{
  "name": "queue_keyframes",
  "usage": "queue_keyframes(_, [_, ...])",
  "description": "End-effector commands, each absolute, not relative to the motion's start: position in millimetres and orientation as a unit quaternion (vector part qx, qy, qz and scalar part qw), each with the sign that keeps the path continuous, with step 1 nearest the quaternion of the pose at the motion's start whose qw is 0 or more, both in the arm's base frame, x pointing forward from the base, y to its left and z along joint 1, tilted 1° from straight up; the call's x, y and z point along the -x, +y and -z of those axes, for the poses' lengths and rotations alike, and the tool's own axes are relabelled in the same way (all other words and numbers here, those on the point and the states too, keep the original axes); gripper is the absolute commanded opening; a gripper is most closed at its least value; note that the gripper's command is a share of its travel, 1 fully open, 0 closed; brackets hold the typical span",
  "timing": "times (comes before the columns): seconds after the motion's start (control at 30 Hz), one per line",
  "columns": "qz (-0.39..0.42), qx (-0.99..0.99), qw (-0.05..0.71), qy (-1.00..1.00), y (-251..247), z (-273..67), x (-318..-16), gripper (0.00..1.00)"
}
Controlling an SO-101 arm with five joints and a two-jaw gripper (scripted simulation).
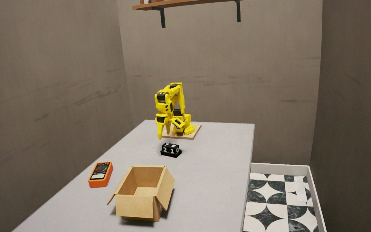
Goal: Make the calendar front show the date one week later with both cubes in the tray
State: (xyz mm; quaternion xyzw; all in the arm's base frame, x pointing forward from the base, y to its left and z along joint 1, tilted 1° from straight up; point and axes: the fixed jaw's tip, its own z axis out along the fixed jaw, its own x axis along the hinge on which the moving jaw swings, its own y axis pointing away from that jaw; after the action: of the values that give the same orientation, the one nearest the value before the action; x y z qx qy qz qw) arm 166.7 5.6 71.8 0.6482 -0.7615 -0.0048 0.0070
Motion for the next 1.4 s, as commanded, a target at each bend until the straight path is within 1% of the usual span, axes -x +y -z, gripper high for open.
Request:
queue_keyframes(0.0, [0.001,-0.643,0.001,-0.766,4.3,-74.8,-167.3,0.36])
queue_keyframes(0.6, [0.000,-0.638,0.000,-0.770,4.3,-75.3,-167.1,0.36])
queue_keyframes(0.97, [-0.007,-0.588,-0.011,-0.809,4.9,-80.5,-163.9,0.36])
queue_keyframes(1.37, [-0.022,-0.411,-0.051,-0.910,6.5,-94.6,-153.5,0.36])
